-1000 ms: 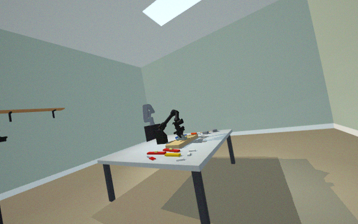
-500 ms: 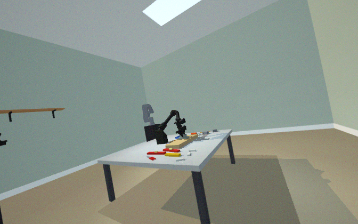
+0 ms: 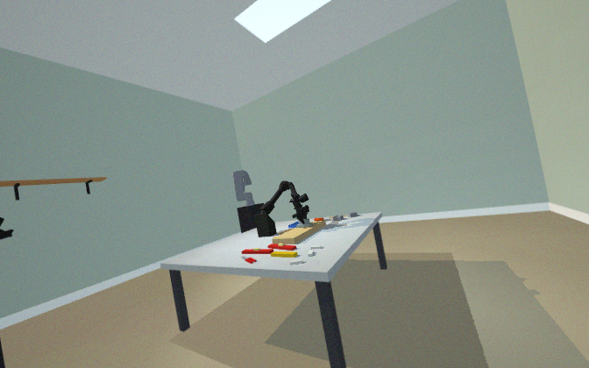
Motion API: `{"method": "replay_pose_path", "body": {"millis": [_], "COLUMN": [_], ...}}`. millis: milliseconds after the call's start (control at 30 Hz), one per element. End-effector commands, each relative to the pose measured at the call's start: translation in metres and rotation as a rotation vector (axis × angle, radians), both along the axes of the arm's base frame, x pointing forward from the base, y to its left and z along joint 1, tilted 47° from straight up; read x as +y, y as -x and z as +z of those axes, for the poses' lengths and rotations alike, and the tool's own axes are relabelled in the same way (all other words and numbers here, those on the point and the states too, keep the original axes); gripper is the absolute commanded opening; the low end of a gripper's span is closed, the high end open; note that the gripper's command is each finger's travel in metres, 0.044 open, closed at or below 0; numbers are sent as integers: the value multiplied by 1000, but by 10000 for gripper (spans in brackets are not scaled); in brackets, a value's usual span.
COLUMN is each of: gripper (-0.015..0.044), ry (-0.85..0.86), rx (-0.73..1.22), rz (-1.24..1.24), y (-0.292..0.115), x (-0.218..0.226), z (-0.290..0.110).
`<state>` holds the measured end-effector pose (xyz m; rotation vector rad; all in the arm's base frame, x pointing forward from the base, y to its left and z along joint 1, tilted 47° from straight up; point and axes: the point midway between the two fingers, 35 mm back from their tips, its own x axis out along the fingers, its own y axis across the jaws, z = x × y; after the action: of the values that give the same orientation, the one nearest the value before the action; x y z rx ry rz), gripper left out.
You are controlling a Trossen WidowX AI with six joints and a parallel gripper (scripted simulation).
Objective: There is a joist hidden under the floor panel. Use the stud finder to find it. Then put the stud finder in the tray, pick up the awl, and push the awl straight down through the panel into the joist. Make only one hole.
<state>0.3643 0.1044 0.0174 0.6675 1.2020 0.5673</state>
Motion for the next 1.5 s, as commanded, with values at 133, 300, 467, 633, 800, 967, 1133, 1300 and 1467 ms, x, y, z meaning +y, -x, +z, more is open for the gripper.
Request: {"method": "replay_pose_path", "body": {"millis": [133, 300, 467, 633, 800, 967, 1133, 1300, 1467], "gripper": [0, 0, 0, 0, 0, 0, 0, 0, 0], "ry": [-2, -3, -4, -4, -5, -6, -7, -7, -6], "rx": [1, 1, 1, 1, 0, 0, 0, 0, 0], "rz": [2, 2, 2, 2, 2, 2, 2, 2, 2], "y": [2, 3, 3, 4, 5, 6, 6, 6, 6], "x": [19, 30, 41, 51, 62, 72, 83, 86, 82], "z": [20, 32, 43, 55, 66, 78, 90, 93, 89]}}
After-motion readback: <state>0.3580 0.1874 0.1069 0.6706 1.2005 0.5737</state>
